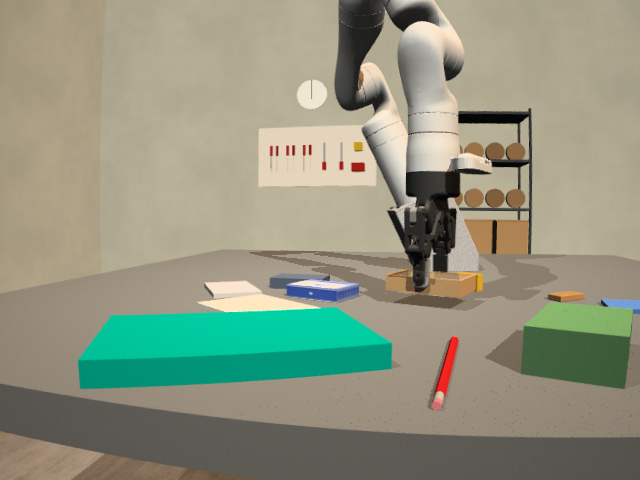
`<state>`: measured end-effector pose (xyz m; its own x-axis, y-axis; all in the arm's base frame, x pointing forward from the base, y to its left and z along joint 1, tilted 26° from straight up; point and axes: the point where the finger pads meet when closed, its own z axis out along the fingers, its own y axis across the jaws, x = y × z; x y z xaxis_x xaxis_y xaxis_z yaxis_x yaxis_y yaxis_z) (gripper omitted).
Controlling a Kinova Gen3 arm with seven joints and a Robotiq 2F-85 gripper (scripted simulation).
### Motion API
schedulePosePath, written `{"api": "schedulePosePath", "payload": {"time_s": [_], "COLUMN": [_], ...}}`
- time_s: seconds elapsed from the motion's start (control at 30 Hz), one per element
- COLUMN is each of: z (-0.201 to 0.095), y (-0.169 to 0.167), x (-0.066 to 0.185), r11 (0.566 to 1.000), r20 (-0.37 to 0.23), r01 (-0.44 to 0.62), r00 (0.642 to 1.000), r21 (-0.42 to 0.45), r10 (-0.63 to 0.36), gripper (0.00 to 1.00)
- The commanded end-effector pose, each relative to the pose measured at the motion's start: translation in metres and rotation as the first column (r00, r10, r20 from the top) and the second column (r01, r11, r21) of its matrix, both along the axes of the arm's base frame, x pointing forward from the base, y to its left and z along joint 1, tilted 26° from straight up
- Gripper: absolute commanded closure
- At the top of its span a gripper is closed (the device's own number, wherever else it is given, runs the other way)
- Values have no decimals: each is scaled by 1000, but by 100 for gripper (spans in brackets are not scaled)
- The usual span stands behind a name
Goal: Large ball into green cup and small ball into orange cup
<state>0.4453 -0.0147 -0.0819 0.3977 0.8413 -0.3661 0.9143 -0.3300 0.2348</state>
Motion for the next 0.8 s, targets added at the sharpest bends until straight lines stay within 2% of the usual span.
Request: {"api": "schedulePosePath", "payload": {"time_s": [0.0,0.77], "z": [9,40], "y": [5,20], "x": [3,0], "r11": [1000,1000], "r20": [10,10], "r01": [-2,-2], "r00": [1000,1000], "r21": [6,6], "r10": [2,2], "gripper": [27,27]}}
